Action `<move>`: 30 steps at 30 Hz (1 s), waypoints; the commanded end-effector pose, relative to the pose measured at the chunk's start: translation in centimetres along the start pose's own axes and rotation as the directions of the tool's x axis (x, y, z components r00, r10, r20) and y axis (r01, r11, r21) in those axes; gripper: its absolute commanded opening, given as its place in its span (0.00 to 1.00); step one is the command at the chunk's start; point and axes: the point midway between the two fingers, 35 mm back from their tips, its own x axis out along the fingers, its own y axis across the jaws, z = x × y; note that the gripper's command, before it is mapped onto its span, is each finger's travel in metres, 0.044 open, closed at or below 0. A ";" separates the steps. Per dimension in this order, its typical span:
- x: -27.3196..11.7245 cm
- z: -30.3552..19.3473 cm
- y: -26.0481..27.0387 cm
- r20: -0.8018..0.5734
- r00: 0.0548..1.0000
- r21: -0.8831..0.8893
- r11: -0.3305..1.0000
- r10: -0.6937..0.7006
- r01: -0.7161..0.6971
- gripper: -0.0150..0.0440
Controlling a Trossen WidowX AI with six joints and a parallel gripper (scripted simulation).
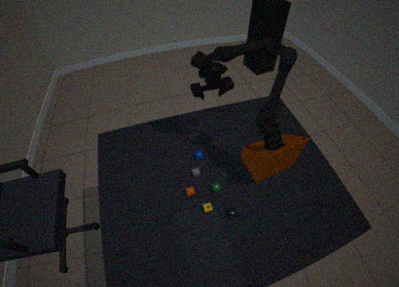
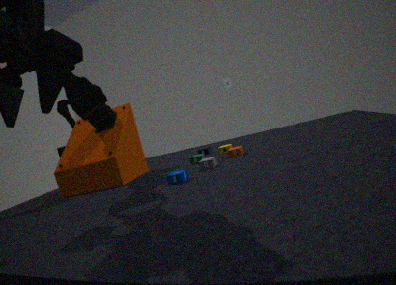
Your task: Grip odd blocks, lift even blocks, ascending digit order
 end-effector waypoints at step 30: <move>0.1 -19.5 12.3 -0.224 0.974 -0.974 0.027 0.019 -0.224 0.93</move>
